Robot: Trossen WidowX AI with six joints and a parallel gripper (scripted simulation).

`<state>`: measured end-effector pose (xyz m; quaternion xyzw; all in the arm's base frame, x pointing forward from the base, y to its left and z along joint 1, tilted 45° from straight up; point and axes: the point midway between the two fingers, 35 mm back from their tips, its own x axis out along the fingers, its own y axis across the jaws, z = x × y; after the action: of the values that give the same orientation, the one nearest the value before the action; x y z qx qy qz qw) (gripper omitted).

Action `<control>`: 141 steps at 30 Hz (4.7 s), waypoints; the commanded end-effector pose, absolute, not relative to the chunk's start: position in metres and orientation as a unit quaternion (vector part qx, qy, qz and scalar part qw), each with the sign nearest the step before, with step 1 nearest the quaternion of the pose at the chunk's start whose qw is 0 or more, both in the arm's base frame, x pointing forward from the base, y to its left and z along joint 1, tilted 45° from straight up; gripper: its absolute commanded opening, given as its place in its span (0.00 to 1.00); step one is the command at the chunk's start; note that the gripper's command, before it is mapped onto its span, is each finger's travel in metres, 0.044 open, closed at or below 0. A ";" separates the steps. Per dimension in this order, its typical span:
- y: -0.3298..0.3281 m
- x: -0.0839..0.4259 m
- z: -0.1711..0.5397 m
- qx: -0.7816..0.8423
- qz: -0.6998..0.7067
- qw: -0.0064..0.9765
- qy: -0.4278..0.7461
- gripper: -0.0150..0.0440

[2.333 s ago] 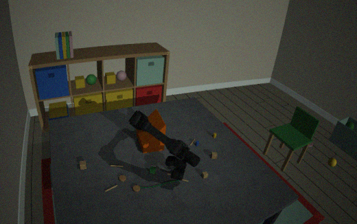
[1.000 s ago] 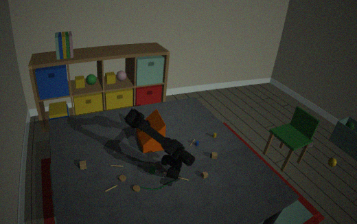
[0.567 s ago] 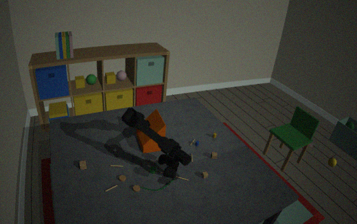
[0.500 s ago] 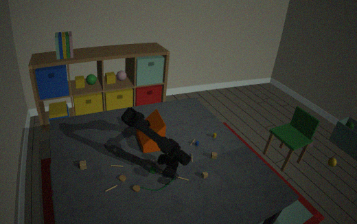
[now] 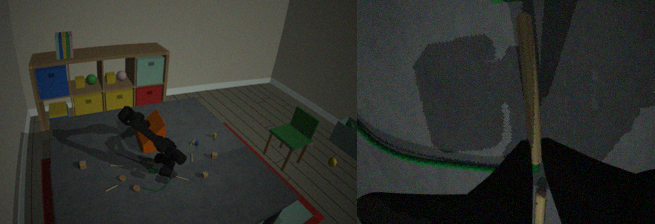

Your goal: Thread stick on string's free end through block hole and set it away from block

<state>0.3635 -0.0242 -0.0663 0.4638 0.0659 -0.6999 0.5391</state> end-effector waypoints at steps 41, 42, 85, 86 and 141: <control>-0.054 0.335 -0.042 0.460 -0.701 0.540 0.067 0.25; -0.054 0.335 -0.041 0.460 -0.701 0.540 0.067 0.25; -0.009 0.328 0.025 0.450 -0.692 0.558 0.090 0.46; -0.010 0.327 0.026 0.427 -0.688 0.575 0.117 0.46; -0.041 0.294 0.055 -0.546 0.072 0.447 0.705 0.46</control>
<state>0.3028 -0.0333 0.0530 -0.4699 0.7009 -0.0335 0.5356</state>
